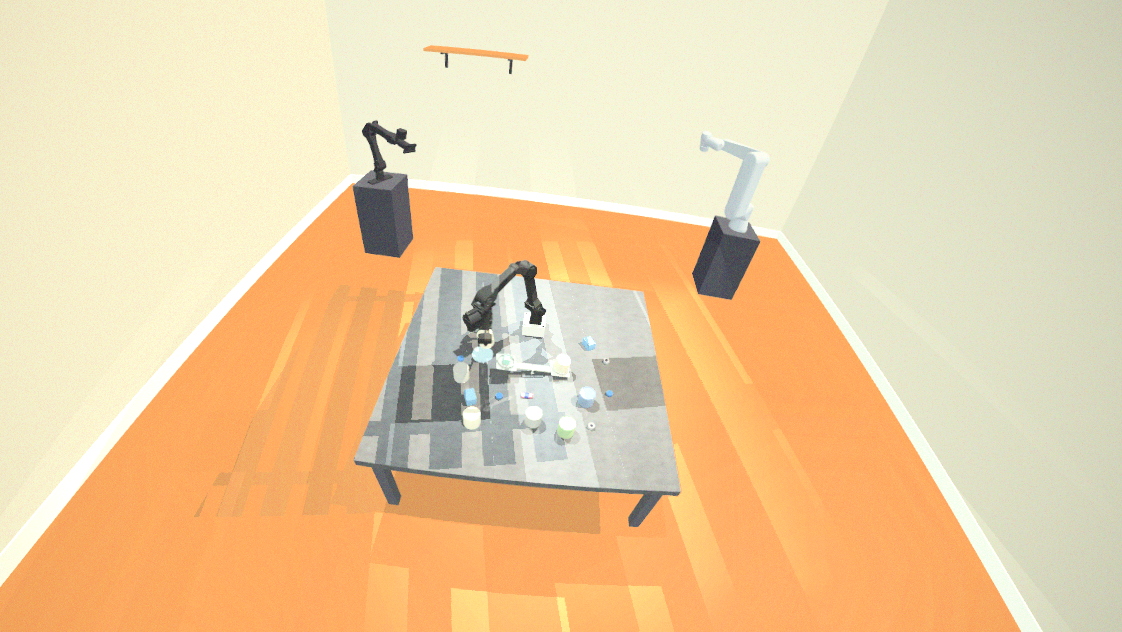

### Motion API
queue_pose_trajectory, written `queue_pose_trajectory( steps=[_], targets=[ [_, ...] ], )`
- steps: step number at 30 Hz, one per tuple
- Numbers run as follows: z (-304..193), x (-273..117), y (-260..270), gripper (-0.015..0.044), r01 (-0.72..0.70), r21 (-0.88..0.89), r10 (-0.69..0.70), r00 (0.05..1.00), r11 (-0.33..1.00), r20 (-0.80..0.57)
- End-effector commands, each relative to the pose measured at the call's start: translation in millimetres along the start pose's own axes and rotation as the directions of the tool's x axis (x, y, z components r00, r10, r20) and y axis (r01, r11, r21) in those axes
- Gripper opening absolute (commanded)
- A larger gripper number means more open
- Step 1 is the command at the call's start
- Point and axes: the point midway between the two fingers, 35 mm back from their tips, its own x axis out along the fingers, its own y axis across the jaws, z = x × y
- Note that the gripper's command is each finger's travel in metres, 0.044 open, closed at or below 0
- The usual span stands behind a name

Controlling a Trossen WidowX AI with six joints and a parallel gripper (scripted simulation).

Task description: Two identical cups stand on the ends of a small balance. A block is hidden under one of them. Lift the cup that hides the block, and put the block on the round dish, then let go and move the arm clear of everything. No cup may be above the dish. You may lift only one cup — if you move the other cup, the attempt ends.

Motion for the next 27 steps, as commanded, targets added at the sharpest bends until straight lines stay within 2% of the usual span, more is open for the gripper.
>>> queue_pose_trajectory(
  steps=[1,27],
  targets=[
    [7,3,-12,0.0000,-0.006,-0.003,0.006,1.000,1.000,0.005],
    [37,35,-98,0.0000,0.006,-0.007,-0.006,1.000,1.000,0.013]
  ],
)
